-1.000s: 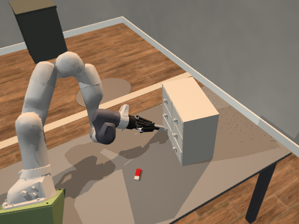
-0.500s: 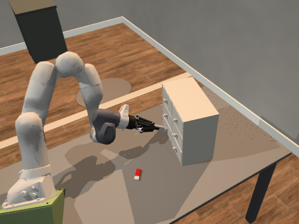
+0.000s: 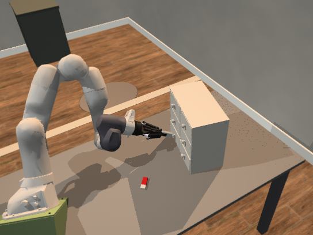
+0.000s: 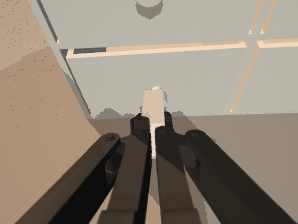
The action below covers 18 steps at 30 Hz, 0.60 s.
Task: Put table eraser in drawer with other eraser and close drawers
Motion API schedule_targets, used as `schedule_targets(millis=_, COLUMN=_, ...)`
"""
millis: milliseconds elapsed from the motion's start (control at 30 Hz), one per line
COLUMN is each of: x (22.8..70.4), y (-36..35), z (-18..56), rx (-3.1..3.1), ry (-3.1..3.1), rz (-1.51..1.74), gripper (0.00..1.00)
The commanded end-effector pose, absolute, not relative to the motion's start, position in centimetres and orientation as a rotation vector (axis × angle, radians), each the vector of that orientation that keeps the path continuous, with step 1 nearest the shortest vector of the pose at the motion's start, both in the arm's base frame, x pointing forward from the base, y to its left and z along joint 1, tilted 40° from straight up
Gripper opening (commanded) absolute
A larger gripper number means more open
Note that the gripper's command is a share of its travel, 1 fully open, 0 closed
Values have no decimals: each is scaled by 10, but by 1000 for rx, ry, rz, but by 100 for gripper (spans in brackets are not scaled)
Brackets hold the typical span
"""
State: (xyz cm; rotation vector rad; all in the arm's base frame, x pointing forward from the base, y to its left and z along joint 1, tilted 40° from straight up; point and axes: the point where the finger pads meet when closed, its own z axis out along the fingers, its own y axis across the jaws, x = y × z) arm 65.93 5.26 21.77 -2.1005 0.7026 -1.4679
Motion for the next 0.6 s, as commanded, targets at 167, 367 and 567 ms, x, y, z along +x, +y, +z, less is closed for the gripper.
schedule_targets(millis=167, x=656, y=53, z=214, rx=-2105, ry=708, rz=-1458, gripper=0)
schedule_targets(millis=367, x=636, y=58, z=213, rx=-2105, ry=708, rz=-1458, gripper=0)
schedule_targets(millis=567, x=615, y=64, z=211, rx=-2105, ry=708, rz=-1458, gripper=0)
